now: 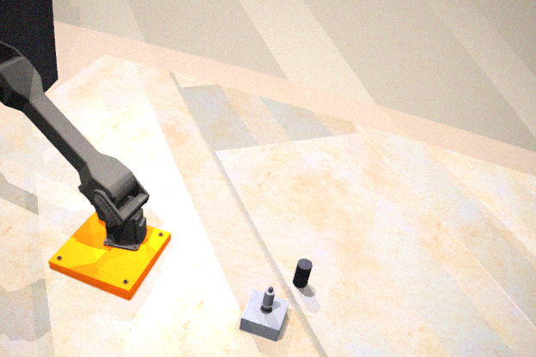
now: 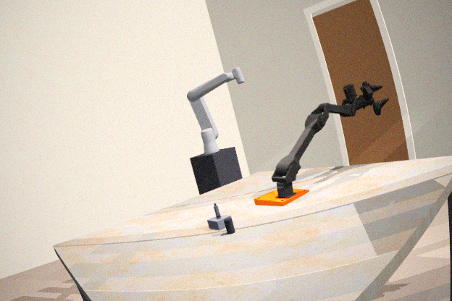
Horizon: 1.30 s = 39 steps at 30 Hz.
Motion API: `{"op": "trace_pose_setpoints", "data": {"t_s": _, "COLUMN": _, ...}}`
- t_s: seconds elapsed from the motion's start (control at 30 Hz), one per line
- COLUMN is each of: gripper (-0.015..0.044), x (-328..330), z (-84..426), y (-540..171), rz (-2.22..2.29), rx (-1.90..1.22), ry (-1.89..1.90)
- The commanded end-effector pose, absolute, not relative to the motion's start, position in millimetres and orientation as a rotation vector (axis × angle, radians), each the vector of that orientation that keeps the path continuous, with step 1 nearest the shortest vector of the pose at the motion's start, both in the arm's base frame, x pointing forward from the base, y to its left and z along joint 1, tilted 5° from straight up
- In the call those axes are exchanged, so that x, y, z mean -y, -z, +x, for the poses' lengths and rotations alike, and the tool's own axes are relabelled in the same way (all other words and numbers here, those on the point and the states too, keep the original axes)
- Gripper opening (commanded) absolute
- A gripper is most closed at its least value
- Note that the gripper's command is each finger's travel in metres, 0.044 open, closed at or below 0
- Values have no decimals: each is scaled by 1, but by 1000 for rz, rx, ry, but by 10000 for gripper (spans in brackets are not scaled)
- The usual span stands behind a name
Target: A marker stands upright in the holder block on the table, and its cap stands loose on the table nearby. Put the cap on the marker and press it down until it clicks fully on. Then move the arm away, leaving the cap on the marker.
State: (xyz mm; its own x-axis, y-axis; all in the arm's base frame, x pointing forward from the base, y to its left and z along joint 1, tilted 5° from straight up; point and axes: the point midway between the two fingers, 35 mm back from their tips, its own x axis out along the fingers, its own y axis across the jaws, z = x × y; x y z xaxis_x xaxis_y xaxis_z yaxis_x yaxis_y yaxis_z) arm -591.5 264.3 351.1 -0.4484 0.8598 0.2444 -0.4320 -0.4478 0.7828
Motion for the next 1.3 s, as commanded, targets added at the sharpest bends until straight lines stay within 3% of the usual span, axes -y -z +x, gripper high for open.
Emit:
{"op": "trace_pose_setpoints", "data": {"t_s": 0.0, "gripper": 374, "x": -264, "z": -592, "y": -351, "rz": 823, "rx": -827, "ry": -1980}}
{"op": "trace_pose_setpoints", "data": {"t_s": 0.1, "gripper": 295, "x": -268, "z": -591, "y": -351, "rz": 825, "rx": -868, "ry": -2009}}
{"op": "trace_pose_setpoints", "data": {"t_s": 0.2, "gripper": 237, "x": -313, "z": -570, "y": -346, "rz": 792, "rx": -839, "ry": -1964}}
{"op": "trace_pose_setpoints", "data": {"t_s": 0.63, "gripper": 237, "x": -487, "z": -431, "y": -317, "rz": 628, "rx": -734, "ry": -1711}}
{"op": "trace_pose_setpoints", "data": {"t_s": 0.73, "gripper": 237, "x": -502, "z": -400, "y": -329, "rz": 628, "rx": -691, "ry": -1692}}
{"op": "trace_pose_setpoints", "data": {"t_s": 1.27, "gripper": 237, "x": -608, "z": -137, "y": -288, "rz": 474, "rx": -670, "ry": -1283}}
